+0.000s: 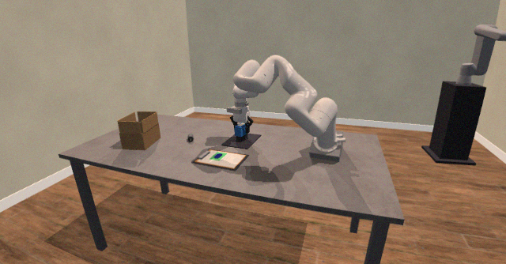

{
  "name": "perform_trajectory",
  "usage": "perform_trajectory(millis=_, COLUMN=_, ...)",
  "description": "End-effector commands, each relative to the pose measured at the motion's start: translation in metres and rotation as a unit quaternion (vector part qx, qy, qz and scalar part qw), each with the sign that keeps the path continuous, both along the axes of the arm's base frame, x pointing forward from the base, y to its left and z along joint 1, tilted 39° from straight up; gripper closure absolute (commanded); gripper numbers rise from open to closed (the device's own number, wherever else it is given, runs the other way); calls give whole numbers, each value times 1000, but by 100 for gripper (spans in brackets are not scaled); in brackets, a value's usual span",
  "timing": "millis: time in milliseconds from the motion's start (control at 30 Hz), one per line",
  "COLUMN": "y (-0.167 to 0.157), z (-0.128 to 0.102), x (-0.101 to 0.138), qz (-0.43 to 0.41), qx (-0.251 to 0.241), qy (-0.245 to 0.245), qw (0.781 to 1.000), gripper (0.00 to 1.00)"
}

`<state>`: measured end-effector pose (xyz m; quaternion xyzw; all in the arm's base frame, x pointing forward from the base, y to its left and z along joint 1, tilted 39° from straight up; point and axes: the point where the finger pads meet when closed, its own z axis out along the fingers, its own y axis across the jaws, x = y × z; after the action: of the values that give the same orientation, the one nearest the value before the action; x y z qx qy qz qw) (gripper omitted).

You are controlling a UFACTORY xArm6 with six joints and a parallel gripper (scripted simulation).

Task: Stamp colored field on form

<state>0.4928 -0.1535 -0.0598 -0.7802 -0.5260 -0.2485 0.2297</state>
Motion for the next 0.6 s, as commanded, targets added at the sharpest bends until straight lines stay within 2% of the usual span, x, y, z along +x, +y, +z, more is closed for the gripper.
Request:
perform_trajectory(millis=0, y=-2, z=1, x=1, qz=-1, qx=-1, qy=-2, qw=1000, gripper=9)
perform_trajectory(millis=500, y=-2, z=2, x=1, qz=-1, qx=-1, qy=-2, qw=1000, gripper=9)
perform_trajectory(millis=567, y=-10, z=11, x=-1, qz=-1, qx=-1, qy=-2, qw=1000, gripper=9)
